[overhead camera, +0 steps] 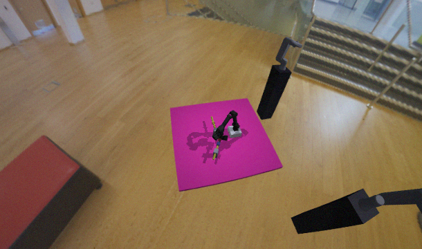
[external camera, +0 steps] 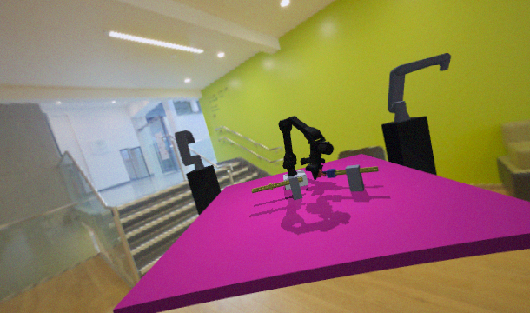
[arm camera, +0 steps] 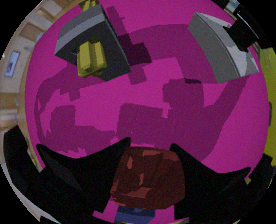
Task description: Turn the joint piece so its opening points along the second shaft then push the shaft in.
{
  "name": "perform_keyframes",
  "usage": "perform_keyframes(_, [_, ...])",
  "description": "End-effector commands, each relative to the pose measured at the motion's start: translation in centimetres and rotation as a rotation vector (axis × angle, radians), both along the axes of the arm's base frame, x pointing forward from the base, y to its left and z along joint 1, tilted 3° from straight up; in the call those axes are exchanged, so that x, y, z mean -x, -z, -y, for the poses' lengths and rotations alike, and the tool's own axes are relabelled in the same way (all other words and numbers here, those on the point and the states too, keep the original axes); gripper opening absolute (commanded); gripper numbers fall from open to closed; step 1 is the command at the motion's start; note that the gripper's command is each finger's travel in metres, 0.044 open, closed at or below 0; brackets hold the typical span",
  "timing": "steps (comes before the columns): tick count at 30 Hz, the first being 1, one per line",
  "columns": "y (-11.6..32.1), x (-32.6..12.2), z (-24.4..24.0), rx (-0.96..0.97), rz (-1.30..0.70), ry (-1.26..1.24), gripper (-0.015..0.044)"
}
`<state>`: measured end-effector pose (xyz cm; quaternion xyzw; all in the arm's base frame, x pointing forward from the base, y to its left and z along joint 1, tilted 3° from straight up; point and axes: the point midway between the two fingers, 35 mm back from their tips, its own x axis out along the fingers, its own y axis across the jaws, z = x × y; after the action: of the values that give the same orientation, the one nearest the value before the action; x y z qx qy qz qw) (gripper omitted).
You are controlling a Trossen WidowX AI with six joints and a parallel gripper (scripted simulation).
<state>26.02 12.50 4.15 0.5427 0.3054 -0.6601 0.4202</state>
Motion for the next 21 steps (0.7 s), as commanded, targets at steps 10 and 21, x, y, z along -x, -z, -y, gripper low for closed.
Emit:
perform_keyframes(10, [0.3, -0.5, 0.3, -0.063, 0.023, -0.122, 0.0])
perform_keyframes(21, [0.8, -1.2, 0.6, -0.152, 0.037, -0.279, 0.0])
